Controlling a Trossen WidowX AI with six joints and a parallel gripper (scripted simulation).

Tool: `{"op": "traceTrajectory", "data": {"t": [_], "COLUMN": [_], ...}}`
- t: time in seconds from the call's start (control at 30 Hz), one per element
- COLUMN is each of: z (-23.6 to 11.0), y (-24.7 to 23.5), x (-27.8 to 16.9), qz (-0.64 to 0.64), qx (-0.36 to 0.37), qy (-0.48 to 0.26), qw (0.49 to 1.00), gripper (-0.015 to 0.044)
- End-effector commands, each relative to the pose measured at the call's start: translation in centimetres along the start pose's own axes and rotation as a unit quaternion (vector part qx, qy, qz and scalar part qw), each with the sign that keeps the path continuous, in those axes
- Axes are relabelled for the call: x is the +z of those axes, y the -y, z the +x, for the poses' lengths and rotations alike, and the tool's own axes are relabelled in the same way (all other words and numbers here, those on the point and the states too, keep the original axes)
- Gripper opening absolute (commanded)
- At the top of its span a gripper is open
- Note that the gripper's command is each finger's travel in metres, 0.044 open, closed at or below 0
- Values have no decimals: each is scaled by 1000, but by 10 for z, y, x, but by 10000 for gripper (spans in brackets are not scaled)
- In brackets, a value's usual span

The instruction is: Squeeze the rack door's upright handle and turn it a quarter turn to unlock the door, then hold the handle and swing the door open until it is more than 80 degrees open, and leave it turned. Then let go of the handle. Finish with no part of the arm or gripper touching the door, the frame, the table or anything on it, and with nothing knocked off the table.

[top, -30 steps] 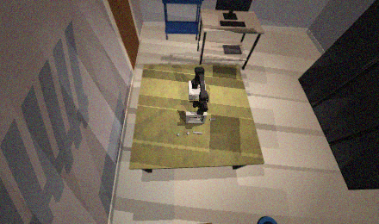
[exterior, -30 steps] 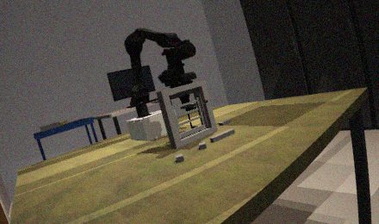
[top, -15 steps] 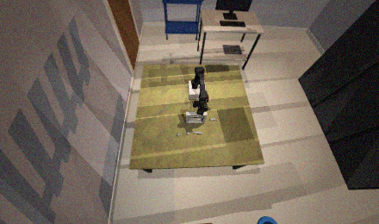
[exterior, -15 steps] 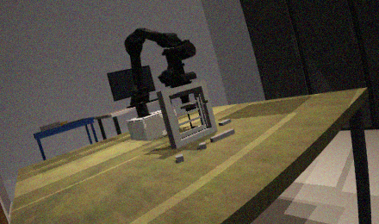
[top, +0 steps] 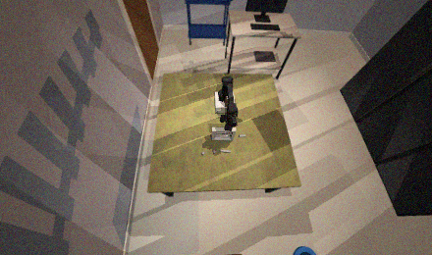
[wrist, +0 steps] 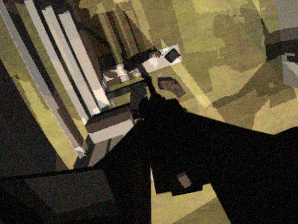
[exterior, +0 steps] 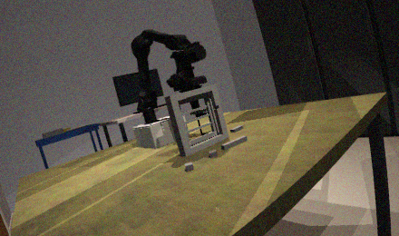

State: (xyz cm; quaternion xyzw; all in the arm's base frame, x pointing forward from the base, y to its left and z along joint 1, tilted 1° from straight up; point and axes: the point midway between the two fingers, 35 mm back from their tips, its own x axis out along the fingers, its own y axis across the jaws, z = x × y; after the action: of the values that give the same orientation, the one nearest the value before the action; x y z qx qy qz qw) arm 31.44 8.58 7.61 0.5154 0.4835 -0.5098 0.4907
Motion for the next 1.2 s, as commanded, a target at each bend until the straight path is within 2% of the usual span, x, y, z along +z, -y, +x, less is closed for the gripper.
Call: {"op": "traceTrajectory", "data": {"t": [0.0, 0.57, 1.17], "z": [0, 0, 0], "y": [0, 9, 29], "x": [1, 7, 27], "qz": [1, -146, -311], "qx": [0, -1, -2], "qy": [2, 2, 3], "qw": [1000, 989, 950], "gripper": [16, 16, 16]}}
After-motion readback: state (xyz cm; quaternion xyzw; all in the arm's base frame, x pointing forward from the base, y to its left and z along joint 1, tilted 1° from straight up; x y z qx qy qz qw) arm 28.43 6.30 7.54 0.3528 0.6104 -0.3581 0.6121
